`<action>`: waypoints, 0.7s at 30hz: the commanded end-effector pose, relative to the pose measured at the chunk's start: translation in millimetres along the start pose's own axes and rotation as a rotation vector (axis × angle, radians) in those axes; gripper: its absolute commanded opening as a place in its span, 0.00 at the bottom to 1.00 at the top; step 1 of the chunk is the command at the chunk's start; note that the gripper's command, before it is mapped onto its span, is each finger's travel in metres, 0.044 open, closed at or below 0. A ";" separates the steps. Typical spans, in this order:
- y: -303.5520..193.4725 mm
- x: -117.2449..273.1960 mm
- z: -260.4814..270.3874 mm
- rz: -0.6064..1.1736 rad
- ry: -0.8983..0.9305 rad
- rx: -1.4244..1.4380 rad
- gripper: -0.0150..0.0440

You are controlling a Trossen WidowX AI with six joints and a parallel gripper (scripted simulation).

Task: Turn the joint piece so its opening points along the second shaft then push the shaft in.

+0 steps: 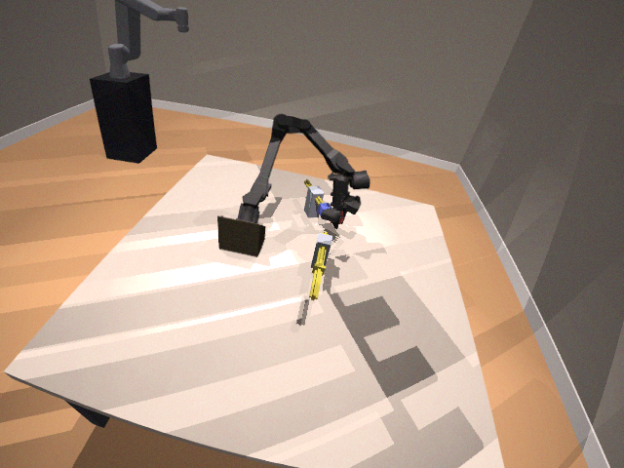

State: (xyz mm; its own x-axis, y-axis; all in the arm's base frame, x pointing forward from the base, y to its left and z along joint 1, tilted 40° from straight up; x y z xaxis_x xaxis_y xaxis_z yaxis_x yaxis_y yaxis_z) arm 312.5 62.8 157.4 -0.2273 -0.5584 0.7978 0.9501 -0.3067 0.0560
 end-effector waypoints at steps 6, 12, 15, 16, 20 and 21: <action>0.4 -0.9 -0.1 -0.001 -0.001 -0.003 0.56; 0.4 -0.9 -0.1 -0.001 -0.001 -0.003 0.56; 0.0 0.0 0.0 0.000 0.000 0.000 0.50; 0.0 0.0 0.0 0.000 0.000 0.000 0.50; 0.0 0.0 0.0 0.000 0.000 0.000 0.46; 0.0 0.0 0.0 0.000 0.000 0.000 0.41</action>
Point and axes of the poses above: the point midway between the two fingers, 35 mm back from their tips, its own x axis back along the fingers, its own z axis across the jaws, y = z × x, the point moved 8 cm from there along x, back along the fingers, and after that the axes turned 15 degrees about x, right-handed, at the moved point
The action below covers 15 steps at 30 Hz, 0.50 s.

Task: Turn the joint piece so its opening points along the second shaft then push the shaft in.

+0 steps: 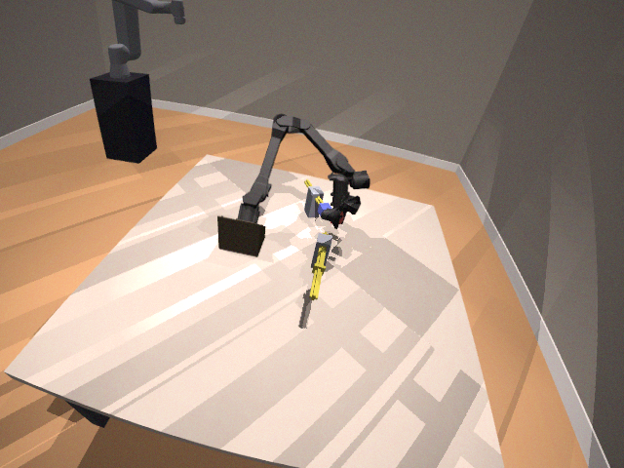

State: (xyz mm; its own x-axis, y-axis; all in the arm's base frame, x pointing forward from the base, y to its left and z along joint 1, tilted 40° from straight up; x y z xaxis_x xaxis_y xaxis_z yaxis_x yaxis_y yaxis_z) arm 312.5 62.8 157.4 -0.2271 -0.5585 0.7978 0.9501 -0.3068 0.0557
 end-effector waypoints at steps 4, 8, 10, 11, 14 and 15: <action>0.0 0.0 0.0 0.000 0.000 0.000 0.25; 0.0 0.0 0.0 0.000 0.000 0.000 0.25; 0.2 -0.2 -0.5 0.004 -0.001 -0.013 0.25; 0.3 -0.3 -0.9 0.008 -0.003 -0.024 0.25; 0.9 -0.9 -2.7 0.024 -0.008 -0.073 0.25; 1.1 -1.1 -3.5 0.030 -0.011 -0.094 0.25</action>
Point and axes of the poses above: the point midway between the two fingers, 35 mm back from their tips, its own x axis back along the fingers, its own z axis across the jaws, y = z × x, the point moved 8 cm from there along x, back along the fingers, and after that the axes turned 15 degrees about x, right-handed, at the moved point
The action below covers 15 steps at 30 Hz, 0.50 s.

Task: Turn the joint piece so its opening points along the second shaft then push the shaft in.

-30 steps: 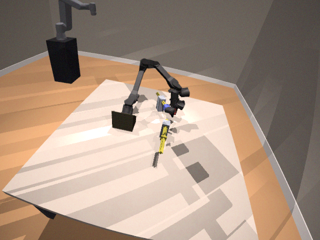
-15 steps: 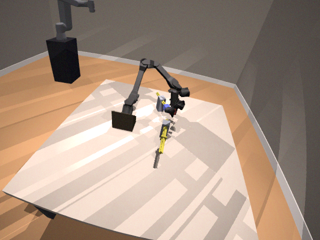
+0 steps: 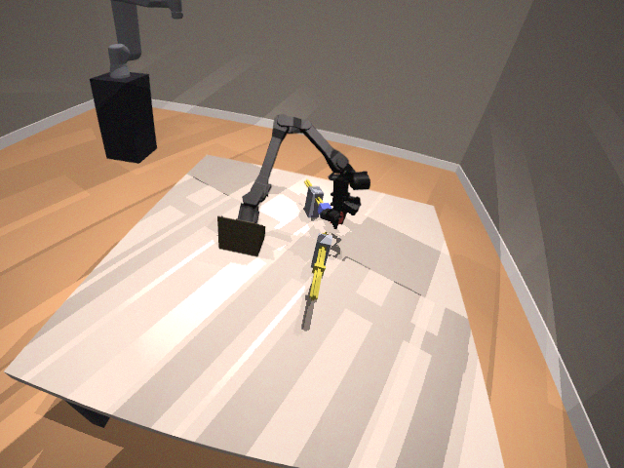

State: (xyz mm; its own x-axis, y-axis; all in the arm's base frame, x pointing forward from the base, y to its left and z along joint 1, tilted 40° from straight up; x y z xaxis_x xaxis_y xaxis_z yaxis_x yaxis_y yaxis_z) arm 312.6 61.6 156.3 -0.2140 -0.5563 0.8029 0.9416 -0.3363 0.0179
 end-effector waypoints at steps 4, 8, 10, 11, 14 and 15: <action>1.3 -1.7 -4.7 0.039 -0.013 -0.122 0.25; 1.6 -2.5 -7.5 0.059 -0.019 -0.193 0.25; 1.6 -2.9 -9.0 0.069 -0.022 -0.229 0.25; 1.6 -3.1 -9.7 0.073 -0.024 -0.247 0.25; 1.4 -3.7 -12.0 0.087 -0.027 -0.300 0.25; 1.3 -3.9 -12.7 0.092 -0.028 -0.317 0.25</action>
Point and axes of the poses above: the point midway between the two fingers, 35 mm back from their tips, its own x axis back along the fingers, its own z axis across the jaws, y = z × x, the point moved 8 cm from there along x, back along the fingers, and after that the axes turned 15 degrees about x, right-handed, at the moved point
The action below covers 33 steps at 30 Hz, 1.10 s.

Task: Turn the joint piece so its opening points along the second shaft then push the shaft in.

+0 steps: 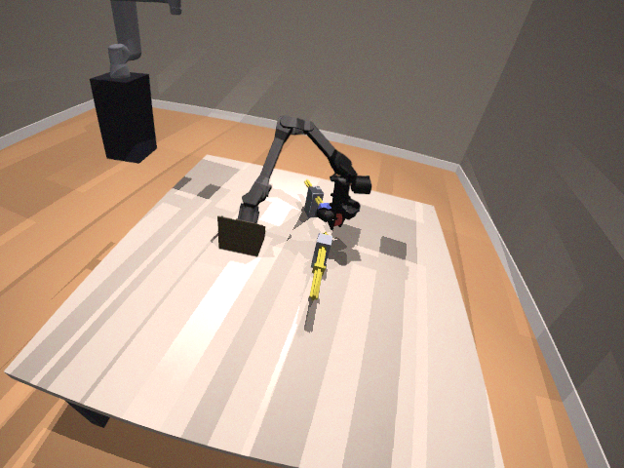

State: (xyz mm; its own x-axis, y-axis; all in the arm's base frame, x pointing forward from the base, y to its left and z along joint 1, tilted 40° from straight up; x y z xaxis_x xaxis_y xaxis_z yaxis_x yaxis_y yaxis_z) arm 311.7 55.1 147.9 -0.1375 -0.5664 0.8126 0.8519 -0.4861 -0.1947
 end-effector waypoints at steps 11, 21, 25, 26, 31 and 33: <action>1.5 -3.2 -10.6 0.070 -0.006 -0.239 0.25; 0.3 -5.4 -18.8 0.114 -0.003 -0.405 0.25; -0.7 -6.4 -22.3 0.132 0.000 -0.474 0.25; -1.0 -6.7 -23.2 0.136 0.001 -0.491 0.25; -2.7 -8.1 -27.8 0.160 0.009 -0.578 0.25; -3.5 -8.7 -29.7 0.170 0.014 -0.614 0.25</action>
State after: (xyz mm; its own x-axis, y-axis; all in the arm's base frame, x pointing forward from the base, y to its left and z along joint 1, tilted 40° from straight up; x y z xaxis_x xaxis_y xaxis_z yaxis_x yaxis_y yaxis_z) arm 296.8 42.8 127.4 -0.0376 -0.6595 0.7507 0.4592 -0.6786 -0.5732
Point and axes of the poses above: the point midway between the two fingers, 35 mm back from their tips, its own x axis back along the fingers, its own z axis across the jaws, y = z × x, the point moved 8 cm from there along x, back along the fingers, and after that the axes turned 15 degrees about x, right-handed, at the moved point
